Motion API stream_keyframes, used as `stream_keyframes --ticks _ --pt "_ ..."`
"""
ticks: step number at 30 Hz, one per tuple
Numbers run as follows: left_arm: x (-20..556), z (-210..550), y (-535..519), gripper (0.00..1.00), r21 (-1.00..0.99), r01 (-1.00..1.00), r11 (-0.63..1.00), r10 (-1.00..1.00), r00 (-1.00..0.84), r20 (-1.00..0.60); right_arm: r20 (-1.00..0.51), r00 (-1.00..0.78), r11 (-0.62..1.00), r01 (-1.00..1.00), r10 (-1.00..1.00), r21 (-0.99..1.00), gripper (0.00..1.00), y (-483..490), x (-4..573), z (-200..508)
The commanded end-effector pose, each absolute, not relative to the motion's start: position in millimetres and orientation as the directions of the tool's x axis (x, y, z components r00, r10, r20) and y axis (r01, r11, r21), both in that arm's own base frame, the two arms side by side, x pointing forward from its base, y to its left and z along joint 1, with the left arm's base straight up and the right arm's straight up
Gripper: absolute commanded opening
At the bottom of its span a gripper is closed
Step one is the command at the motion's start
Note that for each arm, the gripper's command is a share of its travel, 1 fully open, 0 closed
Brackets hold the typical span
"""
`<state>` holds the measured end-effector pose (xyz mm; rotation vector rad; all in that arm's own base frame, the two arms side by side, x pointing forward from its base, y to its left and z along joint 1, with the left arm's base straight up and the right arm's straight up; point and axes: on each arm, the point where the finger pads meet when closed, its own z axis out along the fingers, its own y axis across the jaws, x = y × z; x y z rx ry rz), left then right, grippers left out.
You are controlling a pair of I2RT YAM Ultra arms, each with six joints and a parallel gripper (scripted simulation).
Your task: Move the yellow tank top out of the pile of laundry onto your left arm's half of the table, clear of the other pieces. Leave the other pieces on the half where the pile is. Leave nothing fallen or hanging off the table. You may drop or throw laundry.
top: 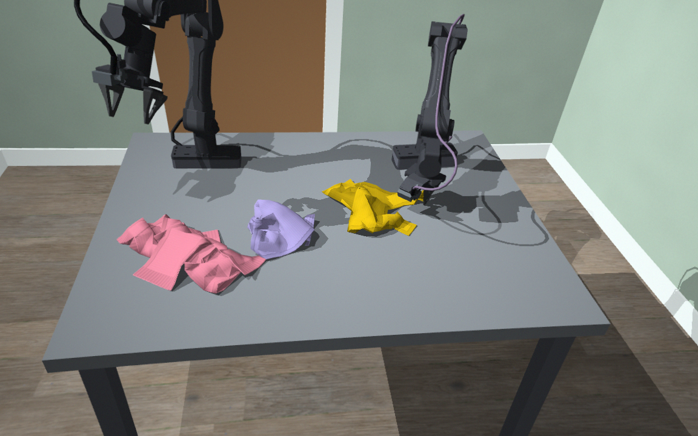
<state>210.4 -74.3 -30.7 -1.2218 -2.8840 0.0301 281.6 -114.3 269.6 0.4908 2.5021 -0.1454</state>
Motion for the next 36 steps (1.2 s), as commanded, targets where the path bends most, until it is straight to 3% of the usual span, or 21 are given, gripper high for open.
stream_keyframes --ticks 1,8,9,33,34,36 --pt "203.6 -43.1 -67.9 0.33 -0.019 0.723 0.691 0.723 -0.69 0.04 -0.595 -0.743 0.924 0.382 0.307 0.0 0.92 -116.1 280.1 283.9" --pt "203.6 -43.1 -67.9 0.33 -0.019 0.723 0.691 0.723 -0.69 0.04 -0.595 -0.743 0.924 0.382 0.307 0.0 0.92 -116.1 280.1 283.9" --pt "203.6 -43.1 -67.9 0.14 -0.019 0.723 0.691 0.723 -0.69 0.04 -0.595 -0.743 0.924 0.382 0.307 0.0 0.92 -116.1 280.1 283.9" --pt "204.3 -43.1 -65.7 0.14 -0.019 0.715 0.698 0.715 -0.697 0.04 -0.595 -0.743 0.924 0.382 0.307 0.0 0.92 -116.1 280.1 283.9" --pt "204.3 -43.1 -65.7 0.0 -0.019 0.715 0.698 0.715 -0.697 0.04 -0.595 -0.743 0.924 0.382 0.307 0.0 0.92 -116.1 280.1 283.9" --pt "204.3 -43.1 -65.7 0.0 -0.019 0.716 0.698 0.716 -0.697 0.04 -0.595 -0.743 0.924 0.382 0.307 0.0 0.92 -116.1 280.1 283.9"
